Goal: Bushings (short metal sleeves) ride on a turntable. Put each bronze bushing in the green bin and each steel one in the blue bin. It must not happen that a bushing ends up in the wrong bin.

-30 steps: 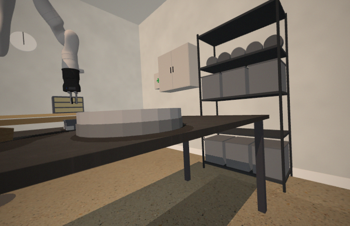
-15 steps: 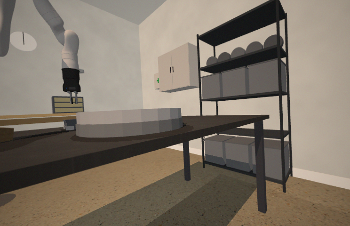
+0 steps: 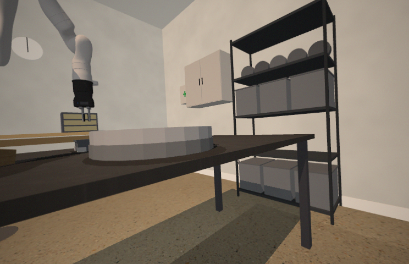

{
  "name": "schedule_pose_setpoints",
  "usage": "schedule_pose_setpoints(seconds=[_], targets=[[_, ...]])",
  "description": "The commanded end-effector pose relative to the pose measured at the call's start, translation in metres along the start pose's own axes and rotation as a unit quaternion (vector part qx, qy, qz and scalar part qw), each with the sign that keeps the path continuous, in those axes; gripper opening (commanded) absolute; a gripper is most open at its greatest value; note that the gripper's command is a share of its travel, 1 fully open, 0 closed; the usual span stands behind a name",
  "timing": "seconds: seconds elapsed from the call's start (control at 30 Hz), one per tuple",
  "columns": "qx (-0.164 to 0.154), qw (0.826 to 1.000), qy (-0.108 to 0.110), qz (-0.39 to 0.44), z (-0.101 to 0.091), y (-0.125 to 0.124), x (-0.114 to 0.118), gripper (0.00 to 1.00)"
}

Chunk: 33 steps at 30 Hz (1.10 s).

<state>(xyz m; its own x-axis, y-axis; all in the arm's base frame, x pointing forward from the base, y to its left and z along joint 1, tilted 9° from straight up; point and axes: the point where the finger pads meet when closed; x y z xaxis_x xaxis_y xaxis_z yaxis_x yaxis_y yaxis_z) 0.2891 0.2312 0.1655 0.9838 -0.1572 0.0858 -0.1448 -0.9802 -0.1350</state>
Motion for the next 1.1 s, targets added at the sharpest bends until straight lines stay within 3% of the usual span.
schedule_pose_setpoints(seconds=[0.0,0.8,0.97,1.07], targets=[[0.001,1.0,0.0,0.0,0.0,0.0,0.0,0.42],[0.001,1.0,0.0,0.0,0.0,0.0,0.0,0.42],[0.001,1.0,0.0,-0.025,0.001,0.05,0.014,0.4],[0.001,1.0,0.0,-0.025,0.001,0.05,0.014,0.4]])
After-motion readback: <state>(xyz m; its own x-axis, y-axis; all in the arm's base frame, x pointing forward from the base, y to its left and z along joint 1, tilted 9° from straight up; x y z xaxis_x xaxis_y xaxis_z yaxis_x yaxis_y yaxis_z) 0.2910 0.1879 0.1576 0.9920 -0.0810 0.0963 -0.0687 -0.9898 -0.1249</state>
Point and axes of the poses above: the point where the finger pads meet when closed, its own z axis out along the fingers, its own x axis across the jaws, y = z × x, and after that the axes turned 12 degrees about -z, right-handed
